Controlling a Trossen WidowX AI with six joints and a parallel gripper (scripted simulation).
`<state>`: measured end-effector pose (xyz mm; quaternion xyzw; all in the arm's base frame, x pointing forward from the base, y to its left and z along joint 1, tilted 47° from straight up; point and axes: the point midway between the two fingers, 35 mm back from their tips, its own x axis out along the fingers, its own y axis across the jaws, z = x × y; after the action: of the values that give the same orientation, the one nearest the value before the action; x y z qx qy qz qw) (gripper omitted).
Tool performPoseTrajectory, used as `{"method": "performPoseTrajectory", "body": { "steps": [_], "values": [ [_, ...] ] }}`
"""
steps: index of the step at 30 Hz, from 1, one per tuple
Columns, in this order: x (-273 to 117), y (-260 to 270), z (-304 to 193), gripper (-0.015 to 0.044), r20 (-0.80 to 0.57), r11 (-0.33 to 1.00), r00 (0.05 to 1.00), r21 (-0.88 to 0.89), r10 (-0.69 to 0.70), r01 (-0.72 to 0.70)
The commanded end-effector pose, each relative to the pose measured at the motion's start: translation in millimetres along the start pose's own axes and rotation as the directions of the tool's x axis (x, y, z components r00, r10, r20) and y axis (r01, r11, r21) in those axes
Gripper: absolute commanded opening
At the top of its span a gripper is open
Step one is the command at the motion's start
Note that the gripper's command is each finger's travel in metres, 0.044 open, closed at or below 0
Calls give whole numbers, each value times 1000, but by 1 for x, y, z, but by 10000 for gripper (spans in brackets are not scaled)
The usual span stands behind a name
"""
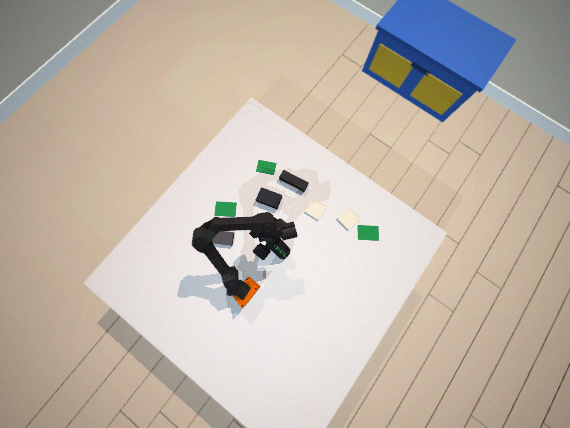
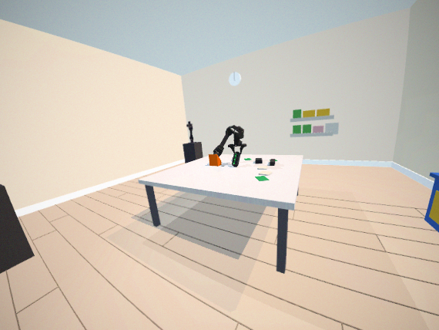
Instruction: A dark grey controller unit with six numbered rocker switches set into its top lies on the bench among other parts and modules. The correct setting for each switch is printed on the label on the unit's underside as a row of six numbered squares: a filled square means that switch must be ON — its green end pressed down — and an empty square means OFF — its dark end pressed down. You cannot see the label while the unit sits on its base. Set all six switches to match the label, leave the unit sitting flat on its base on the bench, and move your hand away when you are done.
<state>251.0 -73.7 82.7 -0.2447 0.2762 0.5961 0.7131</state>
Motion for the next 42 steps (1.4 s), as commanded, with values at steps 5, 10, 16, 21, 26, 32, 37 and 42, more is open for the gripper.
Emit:
{"method": "performPoseTrajectory", "body": {
  "steps": [5, 10, 16, 21, 26, 32, 37, 42],
  "values": [
    [4, 1, 7, 338, 4, 1000, 1000, 6, 2, -2],
    [5, 1, 11, 338, 5, 1000, 1000, 6, 2, -2],
    [7, 1, 15, 338, 5, 1000, 1000, 6, 2, -2],
    [9, 1, 18, 338, 5, 1000, 1000, 6, 2, -2],
    [11, 1, 22, 338, 5, 1000, 1000, 6, 2, -2],
    [13, 1, 26, 338, 6, 1000, 1000, 6, 2, -2],
    [15, 1, 29, 338, 6, 1000, 1000, 6, 2, -2],
    [17, 1, 33, 338, 6, 1000, 1000, 6, 2, -2]
  ]
}}
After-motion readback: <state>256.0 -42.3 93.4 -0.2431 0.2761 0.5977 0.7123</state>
